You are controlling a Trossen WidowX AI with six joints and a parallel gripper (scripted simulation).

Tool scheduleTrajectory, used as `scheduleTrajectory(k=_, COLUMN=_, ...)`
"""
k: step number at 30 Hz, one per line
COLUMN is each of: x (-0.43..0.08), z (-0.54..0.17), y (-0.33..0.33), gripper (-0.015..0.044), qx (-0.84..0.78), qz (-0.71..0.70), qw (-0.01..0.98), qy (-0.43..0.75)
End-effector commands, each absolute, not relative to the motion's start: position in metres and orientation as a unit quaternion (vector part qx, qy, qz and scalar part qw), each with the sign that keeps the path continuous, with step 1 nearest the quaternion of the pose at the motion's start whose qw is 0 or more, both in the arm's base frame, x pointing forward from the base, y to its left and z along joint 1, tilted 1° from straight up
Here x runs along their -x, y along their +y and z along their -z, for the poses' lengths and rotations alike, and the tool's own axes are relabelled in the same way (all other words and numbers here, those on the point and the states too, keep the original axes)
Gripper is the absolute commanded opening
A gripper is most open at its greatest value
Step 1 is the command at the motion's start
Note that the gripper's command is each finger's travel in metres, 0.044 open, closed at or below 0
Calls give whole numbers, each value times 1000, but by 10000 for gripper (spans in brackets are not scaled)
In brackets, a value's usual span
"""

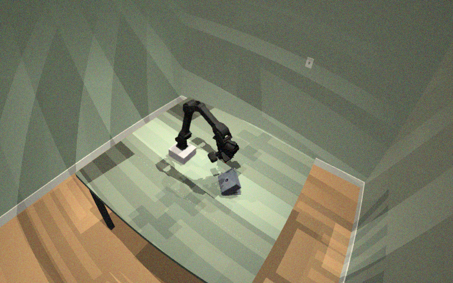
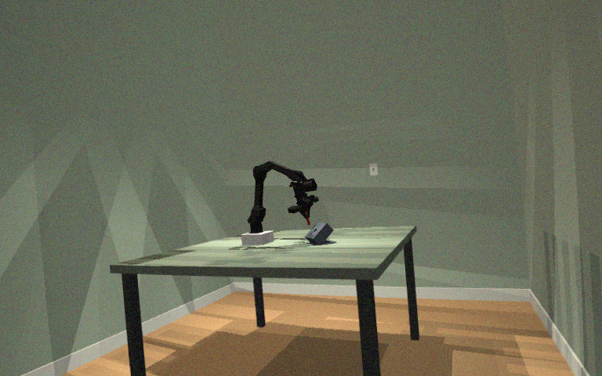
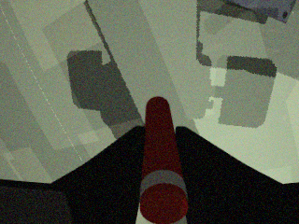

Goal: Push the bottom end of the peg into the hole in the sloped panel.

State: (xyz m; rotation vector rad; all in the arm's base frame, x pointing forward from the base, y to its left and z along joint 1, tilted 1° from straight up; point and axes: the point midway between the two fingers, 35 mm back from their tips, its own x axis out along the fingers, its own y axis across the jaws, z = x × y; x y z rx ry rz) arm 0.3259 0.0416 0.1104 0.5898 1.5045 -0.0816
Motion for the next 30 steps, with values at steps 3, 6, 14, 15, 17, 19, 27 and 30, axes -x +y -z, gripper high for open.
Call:
scheduleTrajectory(k=3, x=-329, z=-112, y=34, gripper=0, qx=-290, qz=44, qw=686, qy=666)
scheduleTrajectory(k=6, x=-331, z=-113, y=31, gripper=0, qx=-300, qz=47, qw=684, qy=663)
scheduleTrajectory(k=14, x=-334, z=-115, y=21, gripper=0, qx=-327, qz=56, qw=678, qy=655)
scheduleTrajectory(k=15, x=-334, z=-115, y=20, gripper=0, qx=-331, qz=57, qw=678, qy=654)
scheduleTrajectory(k=17, x=-335, z=-115, y=17, gripper=0, qx=-338, qz=59, qw=676, qy=652)
scheduleTrajectory(k=19, x=-335, z=-116, y=15, gripper=0, qx=-344, qz=61, qw=675, qy=650)
scheduleTrajectory(k=27, x=-338, z=-118, y=5, gripper=0, qx=-371, qz=69, qw=669, qy=641)
scheduleTrajectory(k=30, x=-339, z=-118, y=1, gripper=0, qx=-381, qz=72, qw=666, qy=637)
